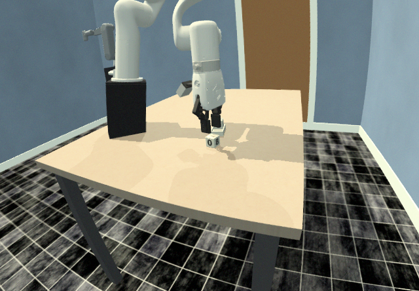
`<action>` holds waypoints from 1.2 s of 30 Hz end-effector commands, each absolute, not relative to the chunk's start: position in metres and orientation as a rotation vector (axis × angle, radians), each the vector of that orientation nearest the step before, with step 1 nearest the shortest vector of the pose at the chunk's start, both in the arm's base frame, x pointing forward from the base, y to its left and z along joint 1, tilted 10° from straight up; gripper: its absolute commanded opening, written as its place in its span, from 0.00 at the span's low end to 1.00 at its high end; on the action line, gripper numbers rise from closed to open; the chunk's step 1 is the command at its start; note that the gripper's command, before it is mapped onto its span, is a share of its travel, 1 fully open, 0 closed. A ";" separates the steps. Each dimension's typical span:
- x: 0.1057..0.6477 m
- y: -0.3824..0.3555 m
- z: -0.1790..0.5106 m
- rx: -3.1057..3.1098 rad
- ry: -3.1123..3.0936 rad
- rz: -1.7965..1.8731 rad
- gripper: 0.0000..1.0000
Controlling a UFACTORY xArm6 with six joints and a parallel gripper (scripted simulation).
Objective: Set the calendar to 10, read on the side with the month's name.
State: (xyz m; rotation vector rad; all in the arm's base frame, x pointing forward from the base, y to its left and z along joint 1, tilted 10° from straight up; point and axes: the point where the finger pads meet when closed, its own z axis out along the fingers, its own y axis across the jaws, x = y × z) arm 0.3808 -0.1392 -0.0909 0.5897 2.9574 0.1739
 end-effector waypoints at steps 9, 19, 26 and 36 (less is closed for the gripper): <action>0.383 -0.139 -0.101 0.588 2.951 0.174 0.49; 0.384 -0.139 -0.103 0.588 2.951 0.174 0.49; 0.384 -0.139 -0.103 0.588 2.951 0.174 0.49; 0.384 -0.139 -0.103 0.588 2.951 0.174 0.49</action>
